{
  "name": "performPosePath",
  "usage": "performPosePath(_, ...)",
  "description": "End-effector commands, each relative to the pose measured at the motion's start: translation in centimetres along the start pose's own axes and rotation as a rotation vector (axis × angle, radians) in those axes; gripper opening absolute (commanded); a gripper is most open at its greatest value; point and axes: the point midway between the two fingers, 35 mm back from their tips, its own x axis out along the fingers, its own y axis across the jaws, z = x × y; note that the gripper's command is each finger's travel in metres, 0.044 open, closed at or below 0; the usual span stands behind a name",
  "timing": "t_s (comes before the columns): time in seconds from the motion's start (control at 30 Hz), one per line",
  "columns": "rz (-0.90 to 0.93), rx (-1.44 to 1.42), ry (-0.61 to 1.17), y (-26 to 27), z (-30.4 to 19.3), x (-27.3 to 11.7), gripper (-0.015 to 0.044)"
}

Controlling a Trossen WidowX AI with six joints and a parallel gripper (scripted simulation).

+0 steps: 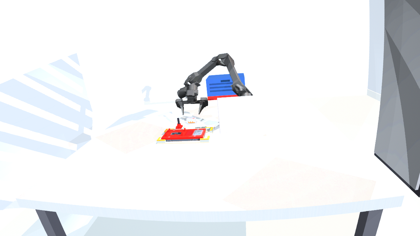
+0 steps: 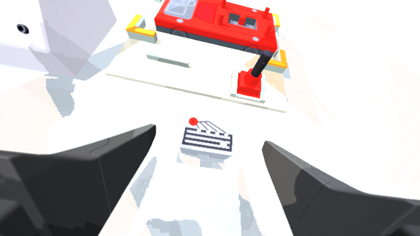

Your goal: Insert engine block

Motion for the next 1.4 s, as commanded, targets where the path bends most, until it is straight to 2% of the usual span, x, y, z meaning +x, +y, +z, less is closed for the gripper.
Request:
performPosePath(0.0, 0.025, -0.083, 0.041, 0.1, 0.2, 0.4, 0.044)
performPosePath(0.7, 0.243, -0.706, 0.326, 0.4, 1.5, 1.6, 0.044)
performPosePath(1.37, 0.539, -1.256, 0.572, 0.1, 2.9, 1.1, 0.044)
